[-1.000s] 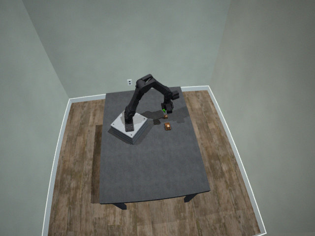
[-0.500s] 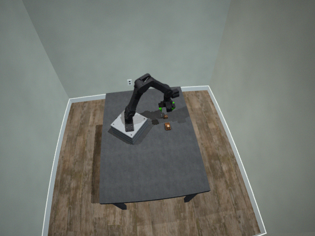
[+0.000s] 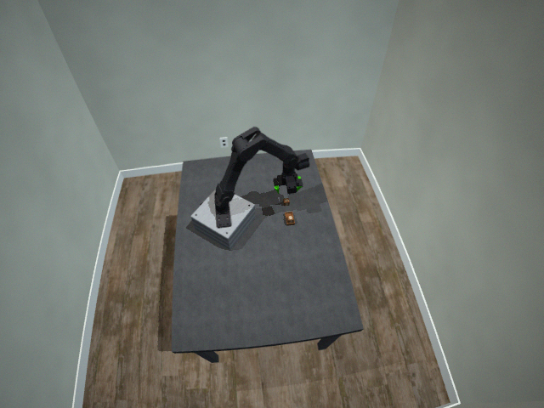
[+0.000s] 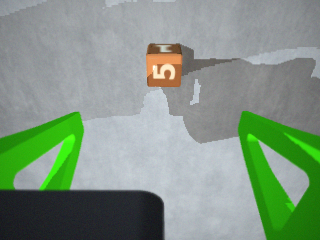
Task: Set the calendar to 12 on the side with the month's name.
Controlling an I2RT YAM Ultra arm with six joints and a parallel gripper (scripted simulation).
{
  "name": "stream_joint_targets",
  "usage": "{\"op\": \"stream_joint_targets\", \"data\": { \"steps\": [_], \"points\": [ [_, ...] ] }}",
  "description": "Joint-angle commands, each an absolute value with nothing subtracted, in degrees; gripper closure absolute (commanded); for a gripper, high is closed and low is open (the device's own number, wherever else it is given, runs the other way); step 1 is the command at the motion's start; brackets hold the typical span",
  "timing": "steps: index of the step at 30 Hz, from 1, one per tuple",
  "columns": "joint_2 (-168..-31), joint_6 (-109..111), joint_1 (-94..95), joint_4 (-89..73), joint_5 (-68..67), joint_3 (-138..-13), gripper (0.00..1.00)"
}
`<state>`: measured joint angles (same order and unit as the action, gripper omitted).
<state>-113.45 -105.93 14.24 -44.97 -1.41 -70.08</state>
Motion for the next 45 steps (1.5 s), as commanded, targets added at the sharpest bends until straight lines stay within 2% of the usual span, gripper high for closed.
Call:
{"op": "stream_joint_targets", "data": {
  "steps": [1,9,45],
  "points": [
    [-113.1,-106.0,14.3,-45.7,-1.4,-70.4,0.0],
    [-112.9,-100.0,13.2,-45.6,-1.4,-70.2,0.0],
    [-111.0,-20.3,-1.7,-44.8,-1.1,-67.7,0.0]
  ]
}}
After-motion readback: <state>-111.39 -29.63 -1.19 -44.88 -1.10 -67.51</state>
